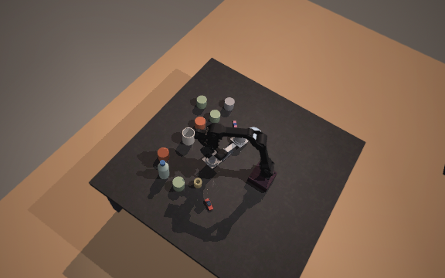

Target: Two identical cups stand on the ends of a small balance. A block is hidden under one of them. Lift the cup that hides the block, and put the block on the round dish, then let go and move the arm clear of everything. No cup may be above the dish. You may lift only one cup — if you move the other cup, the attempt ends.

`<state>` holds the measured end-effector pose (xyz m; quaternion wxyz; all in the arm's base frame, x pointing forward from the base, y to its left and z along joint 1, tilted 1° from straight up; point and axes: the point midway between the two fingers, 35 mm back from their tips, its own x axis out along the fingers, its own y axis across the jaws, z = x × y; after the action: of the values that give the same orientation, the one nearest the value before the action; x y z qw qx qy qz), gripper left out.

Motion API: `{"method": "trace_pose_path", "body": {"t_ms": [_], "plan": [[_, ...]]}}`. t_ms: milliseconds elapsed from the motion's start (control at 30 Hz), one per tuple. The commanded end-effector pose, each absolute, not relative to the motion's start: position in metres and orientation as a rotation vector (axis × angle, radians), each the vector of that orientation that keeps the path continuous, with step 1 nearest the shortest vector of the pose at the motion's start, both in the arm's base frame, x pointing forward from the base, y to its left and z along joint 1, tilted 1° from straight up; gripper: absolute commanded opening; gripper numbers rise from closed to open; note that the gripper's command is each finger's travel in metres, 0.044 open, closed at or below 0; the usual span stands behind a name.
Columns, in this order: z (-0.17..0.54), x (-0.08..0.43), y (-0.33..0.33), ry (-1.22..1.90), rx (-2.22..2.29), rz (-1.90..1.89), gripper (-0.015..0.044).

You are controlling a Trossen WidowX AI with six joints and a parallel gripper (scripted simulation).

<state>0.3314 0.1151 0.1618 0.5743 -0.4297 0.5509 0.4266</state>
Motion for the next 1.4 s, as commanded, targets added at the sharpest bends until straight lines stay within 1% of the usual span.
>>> {"method": "trace_pose_path", "body": {"t_ms": [0,133,433,1233,1367], "plan": [[0.162,0.332,0.115,1.289,-1.007,0.998,0.0000],[0.160,0.331,0.118,1.289,-1.007,0.998,0.0000],[0.136,0.314,0.153,1.287,-1.004,1.002,0.0000],[0.071,0.240,0.225,1.285,-0.997,1.012,0.0000],[0.066,0.238,0.226,1.285,-0.997,1.012,0.0000]]}}
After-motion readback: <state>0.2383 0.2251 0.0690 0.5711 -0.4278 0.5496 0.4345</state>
